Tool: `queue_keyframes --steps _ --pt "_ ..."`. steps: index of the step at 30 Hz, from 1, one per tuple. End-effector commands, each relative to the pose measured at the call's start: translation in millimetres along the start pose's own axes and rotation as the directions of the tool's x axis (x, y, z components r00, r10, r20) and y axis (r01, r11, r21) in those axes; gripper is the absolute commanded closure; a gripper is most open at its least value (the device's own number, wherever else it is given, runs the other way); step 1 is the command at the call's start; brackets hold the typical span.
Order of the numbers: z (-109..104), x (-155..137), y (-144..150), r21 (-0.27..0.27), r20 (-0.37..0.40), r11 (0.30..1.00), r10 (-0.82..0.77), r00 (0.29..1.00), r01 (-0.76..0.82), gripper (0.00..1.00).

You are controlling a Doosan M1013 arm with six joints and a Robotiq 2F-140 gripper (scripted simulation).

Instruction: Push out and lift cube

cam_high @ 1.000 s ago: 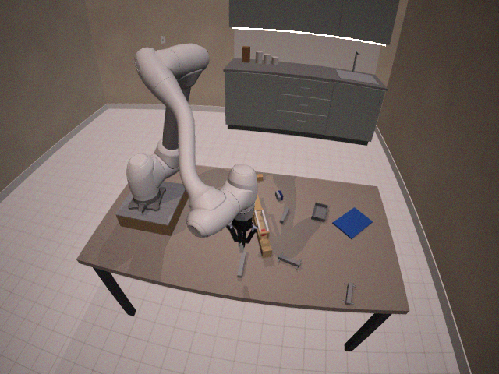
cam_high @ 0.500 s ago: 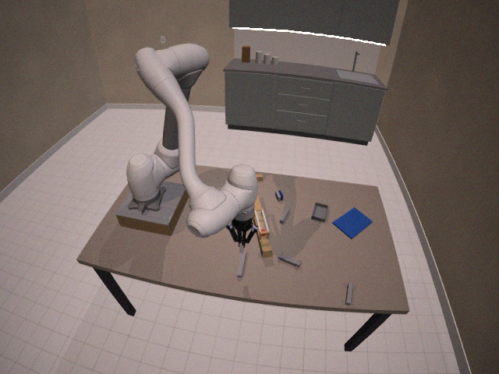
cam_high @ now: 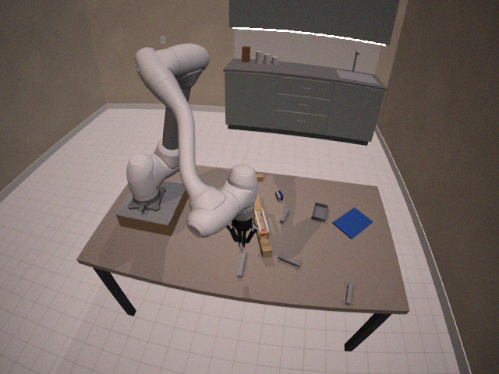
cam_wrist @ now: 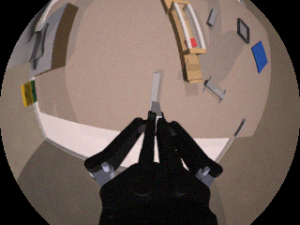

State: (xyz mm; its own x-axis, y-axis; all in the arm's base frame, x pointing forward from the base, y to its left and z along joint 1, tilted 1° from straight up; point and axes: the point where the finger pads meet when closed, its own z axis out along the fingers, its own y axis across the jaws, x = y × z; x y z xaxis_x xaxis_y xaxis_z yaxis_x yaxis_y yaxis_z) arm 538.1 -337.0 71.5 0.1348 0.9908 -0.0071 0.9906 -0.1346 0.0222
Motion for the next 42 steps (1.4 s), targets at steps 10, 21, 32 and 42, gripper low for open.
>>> queue_keyframes --steps 10,21,32,42 --pt "-0.1 0.0 0.0 0.0 0.0 0.995 -0.101 0.995 0.101 1.0" --pt "-0.1 0.1 0.1 0.0 0.0 0.823 -0.569 0.823 0.569 1.0" --pt "-0.1 0.2 0.2 0.027 0.006 0.381 -0.925 0.381 0.924 1.0" --pt "-0.2 0.3 0.2 0.052 -0.01 -0.096 -0.995 -0.096 0.994 1.0"
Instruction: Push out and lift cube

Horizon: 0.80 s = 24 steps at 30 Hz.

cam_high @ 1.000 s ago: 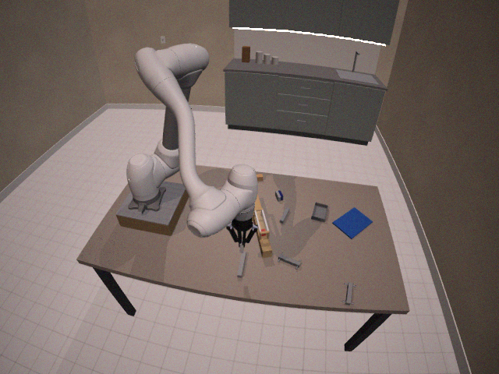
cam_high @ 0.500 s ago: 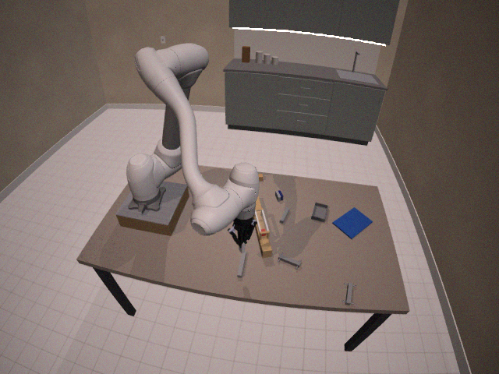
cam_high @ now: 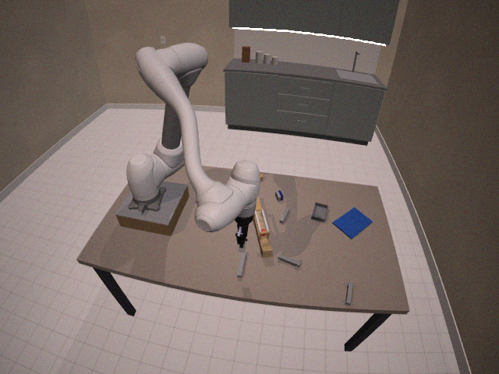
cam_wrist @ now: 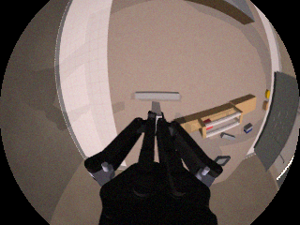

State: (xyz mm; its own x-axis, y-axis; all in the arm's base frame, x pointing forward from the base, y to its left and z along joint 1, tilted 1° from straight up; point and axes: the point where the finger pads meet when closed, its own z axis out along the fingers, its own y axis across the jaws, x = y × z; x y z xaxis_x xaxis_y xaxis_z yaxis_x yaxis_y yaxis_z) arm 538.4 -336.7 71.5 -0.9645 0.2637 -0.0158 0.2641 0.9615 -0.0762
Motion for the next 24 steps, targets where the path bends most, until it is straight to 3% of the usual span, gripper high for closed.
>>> queue_keyframes --steps 1,9,11,12,21,22,24 --pt "-0.1 0.0 0.0 -0.014 0.014 0.961 -0.275 0.961 0.275 1.0" --pt "-0.1 0.0 0.0 0.01 0.012 0.774 -0.634 0.773 0.634 1.0" --pt "-0.1 0.0 0.0 0.01 0.012 0.774 -0.634 0.773 0.634 1.0" --pt "-0.1 0.0 0.0 0.015 0.01 0.671 -0.741 0.671 0.741 1.0" --pt "-0.1 0.0 0.0 0.02 0.011 0.302 -0.953 0.302 0.953 1.0" --pt "-0.1 0.0 0.0 0.019 0.013 0.255 -0.967 0.255 0.967 0.77" --pt "-0.1 0.0 0.0 0.018 0.019 0.16 -0.987 0.159 0.987 0.77"
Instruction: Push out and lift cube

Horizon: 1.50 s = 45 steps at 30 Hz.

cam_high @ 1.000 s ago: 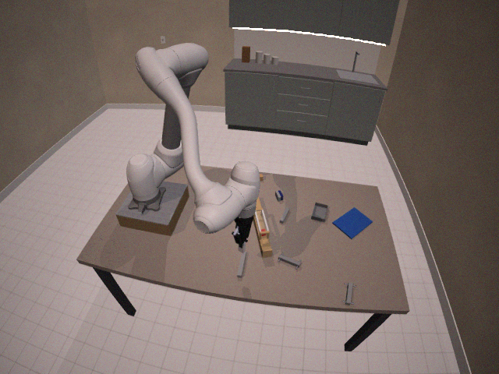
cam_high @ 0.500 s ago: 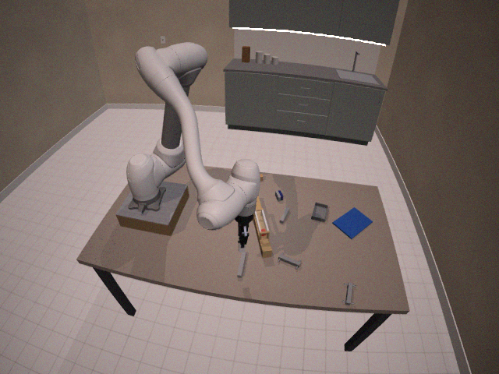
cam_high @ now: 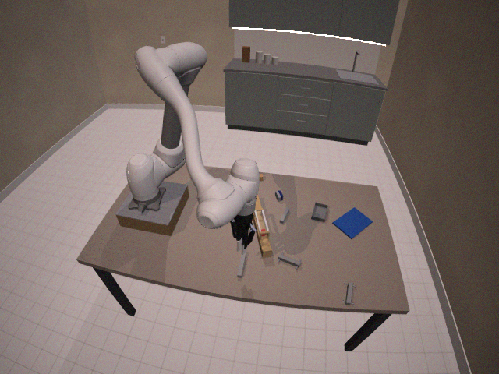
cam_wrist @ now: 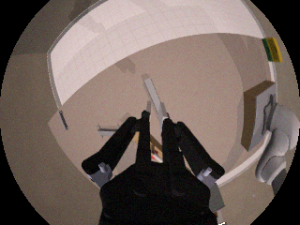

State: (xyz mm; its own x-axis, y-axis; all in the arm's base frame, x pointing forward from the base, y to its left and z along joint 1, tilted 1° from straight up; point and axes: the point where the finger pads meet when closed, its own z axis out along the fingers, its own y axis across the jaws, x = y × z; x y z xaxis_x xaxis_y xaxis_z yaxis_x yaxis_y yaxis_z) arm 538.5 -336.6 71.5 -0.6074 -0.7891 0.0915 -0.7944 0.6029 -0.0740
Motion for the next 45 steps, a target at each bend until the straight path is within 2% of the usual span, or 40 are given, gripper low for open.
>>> queue_keyframes --steps 1,4,5,7,33,38,45 --pt "-0.1 0.0 0.0 -0.005 0.058 0.963 -0.269 0.961 0.27 0.77" --pt "-0.1 0.0 0.0 -0.004 0.065 0.949 -0.314 0.947 0.315 0.77" --pt "-0.1 0.0 0.0 0.0 0.091 0.898 -0.438 0.894 0.44 0.77" --pt "-0.1 0.0 0.0 0.003 0.109 0.87 -0.49 0.865 0.493 0.77" --pt "0.5 0.0 0.1 0.003 0.109 0.87 -0.49 0.865 0.493 0.77" --pt "6.9 -0.6 0.4 0.003 0.109 0.87 -0.491 0.864 0.493 0.77" --pt "49.7 -4.5 2.6 0.003 0.109 0.87 -0.491 0.864 0.493 0.77"
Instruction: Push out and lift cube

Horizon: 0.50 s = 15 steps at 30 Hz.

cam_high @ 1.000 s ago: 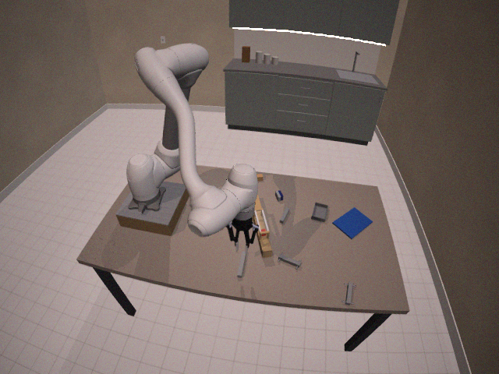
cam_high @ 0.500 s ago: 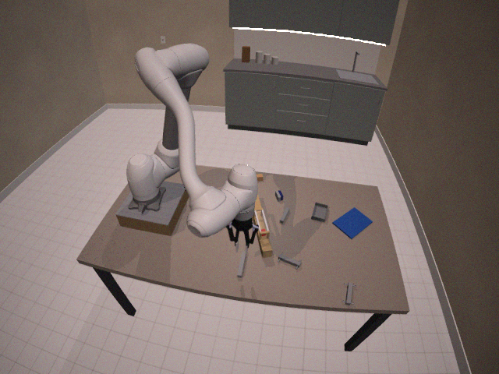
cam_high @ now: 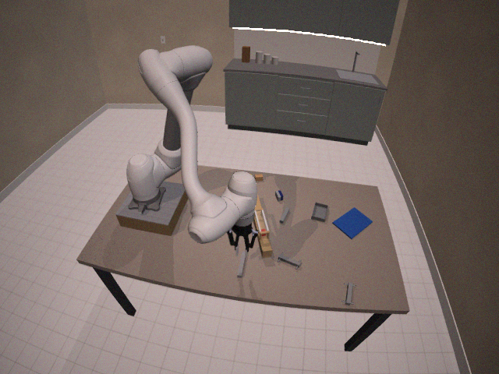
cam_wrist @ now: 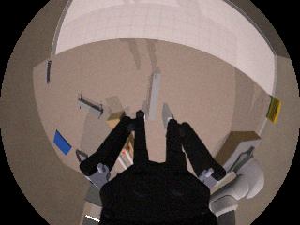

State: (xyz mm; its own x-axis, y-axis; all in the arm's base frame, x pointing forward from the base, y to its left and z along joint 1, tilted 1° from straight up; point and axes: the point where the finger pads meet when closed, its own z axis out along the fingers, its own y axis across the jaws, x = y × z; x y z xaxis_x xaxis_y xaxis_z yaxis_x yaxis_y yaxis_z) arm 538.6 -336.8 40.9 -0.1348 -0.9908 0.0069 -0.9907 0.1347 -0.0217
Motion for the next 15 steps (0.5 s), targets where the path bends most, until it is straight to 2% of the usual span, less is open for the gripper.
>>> queue_keyframes --steps 1,7,15 --pt "26.4 0.3 -0.3 0.001 0.0 1.0 0.0 1.0 0.0 0.77" --pt "55.0 0.5 -0.2 0.001 0.0 1.0 0.0 1.0 0.0 0.77" --pt "58.5 0.5 -0.2 0.001 0.0 1.0 0.0 1.0 0.0 0.77"
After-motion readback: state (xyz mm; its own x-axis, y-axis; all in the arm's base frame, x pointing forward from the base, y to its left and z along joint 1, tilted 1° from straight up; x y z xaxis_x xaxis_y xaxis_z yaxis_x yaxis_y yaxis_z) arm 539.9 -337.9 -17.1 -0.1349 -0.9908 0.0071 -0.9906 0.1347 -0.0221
